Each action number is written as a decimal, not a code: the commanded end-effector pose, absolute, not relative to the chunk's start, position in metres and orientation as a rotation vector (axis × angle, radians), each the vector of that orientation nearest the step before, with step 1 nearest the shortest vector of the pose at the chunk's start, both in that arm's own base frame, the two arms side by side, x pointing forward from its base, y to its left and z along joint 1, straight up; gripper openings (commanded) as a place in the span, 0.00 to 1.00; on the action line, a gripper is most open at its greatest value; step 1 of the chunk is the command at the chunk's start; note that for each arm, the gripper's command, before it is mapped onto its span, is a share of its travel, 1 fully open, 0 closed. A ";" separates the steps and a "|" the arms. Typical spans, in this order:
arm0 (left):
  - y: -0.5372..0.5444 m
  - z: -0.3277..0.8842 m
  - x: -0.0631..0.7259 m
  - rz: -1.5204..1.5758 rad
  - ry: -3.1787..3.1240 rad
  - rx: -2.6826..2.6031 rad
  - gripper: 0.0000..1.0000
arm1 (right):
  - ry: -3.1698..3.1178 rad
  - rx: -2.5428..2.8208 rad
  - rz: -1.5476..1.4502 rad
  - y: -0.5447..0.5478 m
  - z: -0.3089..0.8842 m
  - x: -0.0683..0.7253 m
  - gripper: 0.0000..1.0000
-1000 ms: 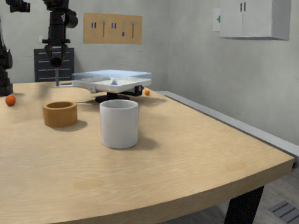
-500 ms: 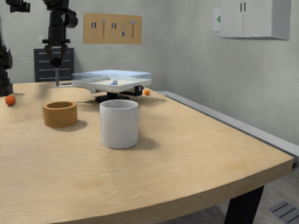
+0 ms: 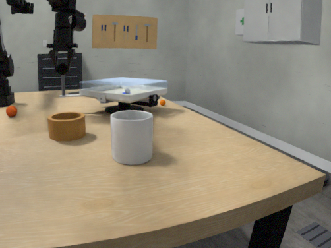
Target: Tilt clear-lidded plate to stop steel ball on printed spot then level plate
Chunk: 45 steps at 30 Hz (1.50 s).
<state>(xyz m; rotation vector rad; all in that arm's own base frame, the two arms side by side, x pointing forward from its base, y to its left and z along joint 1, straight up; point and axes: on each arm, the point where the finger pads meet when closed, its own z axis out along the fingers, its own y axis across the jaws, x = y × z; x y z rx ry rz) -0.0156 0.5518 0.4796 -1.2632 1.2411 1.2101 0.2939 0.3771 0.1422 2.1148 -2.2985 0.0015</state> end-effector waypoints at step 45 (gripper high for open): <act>0.544 0.501 -0.024 1.242 1.188 -1.242 1.00 | -2.330 2.136 0.001 0.367 0.158 0.300 0.00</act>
